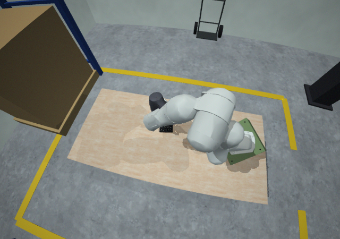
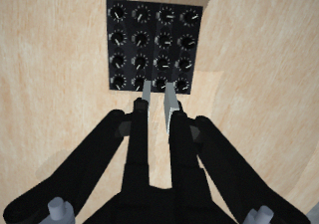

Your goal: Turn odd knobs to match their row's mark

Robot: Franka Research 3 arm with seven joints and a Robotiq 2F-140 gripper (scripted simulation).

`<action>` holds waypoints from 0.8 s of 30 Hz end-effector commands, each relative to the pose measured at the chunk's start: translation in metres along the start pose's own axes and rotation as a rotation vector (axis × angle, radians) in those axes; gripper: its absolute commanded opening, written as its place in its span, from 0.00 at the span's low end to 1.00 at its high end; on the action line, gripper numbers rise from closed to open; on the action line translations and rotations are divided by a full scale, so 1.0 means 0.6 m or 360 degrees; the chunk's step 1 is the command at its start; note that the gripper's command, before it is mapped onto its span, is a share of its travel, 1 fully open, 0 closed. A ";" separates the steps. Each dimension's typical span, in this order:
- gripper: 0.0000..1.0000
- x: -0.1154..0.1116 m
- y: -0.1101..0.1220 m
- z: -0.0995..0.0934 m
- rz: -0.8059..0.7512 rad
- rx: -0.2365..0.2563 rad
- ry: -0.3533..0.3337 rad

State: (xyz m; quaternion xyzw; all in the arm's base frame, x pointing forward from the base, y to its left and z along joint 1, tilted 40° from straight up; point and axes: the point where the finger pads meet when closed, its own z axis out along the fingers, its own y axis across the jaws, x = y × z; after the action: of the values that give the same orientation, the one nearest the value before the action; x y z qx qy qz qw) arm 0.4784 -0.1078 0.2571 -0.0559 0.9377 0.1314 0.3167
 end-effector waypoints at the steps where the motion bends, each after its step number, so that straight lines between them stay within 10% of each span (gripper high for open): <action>1: 0.12 0.004 0.005 -0.015 0.0015 -0.0013 0.0015; 24: 0.12 0.004 0.005 -0.038 -0.0007 -0.0013 0.0015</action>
State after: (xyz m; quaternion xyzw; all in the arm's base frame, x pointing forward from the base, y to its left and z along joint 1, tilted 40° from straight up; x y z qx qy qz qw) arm 0.4634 -0.1117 0.2729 -0.0554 0.9388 0.1349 0.3122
